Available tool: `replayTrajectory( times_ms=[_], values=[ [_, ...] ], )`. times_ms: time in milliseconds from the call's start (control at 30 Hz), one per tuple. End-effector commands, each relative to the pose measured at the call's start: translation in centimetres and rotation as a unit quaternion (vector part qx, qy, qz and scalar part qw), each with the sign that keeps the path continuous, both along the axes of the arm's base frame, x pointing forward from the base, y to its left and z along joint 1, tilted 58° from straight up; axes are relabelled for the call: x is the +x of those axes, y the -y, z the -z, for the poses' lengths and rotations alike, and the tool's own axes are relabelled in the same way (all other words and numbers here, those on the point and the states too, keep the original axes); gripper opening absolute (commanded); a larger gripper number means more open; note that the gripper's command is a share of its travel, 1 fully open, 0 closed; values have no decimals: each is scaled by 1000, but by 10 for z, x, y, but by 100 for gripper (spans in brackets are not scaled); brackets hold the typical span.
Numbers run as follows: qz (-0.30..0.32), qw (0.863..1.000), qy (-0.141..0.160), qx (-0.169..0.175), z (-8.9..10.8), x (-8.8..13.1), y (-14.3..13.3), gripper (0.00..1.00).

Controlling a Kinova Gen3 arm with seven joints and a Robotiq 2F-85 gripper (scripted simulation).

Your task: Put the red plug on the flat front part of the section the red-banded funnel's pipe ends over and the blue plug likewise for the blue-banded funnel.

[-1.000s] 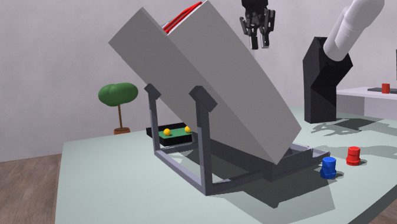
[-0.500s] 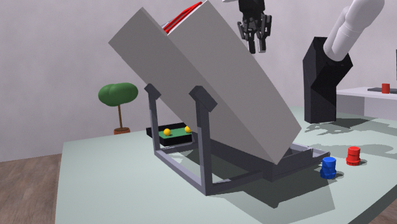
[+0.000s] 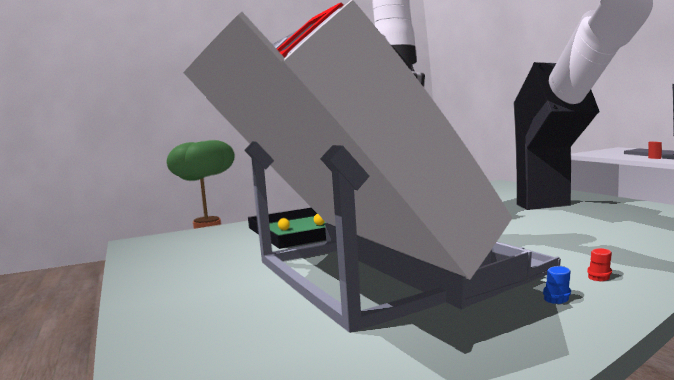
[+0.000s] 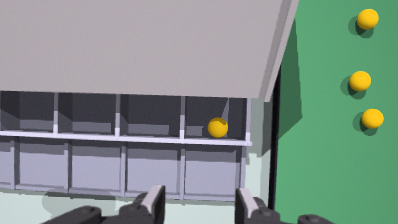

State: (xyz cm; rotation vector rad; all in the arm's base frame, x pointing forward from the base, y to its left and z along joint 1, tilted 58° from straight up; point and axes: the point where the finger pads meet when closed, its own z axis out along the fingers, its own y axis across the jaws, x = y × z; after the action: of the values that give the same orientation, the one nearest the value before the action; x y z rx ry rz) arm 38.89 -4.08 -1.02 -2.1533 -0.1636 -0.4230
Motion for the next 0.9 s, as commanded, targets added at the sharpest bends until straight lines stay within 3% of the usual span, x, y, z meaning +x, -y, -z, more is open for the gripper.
replayTrajectory(
  times_ms=[0,433,467,600,867],
  values=[
    [1,1000,-1,-3,41,15,5,50],
    [1,1000,-1,-3,41,15,5,50],
    [1,1000,0,-3,92,53,32,50],
    [1,1000,0,-3,102,59,36,50],
    [1,1000,0,-3,152,97,62,50]
  ],
)
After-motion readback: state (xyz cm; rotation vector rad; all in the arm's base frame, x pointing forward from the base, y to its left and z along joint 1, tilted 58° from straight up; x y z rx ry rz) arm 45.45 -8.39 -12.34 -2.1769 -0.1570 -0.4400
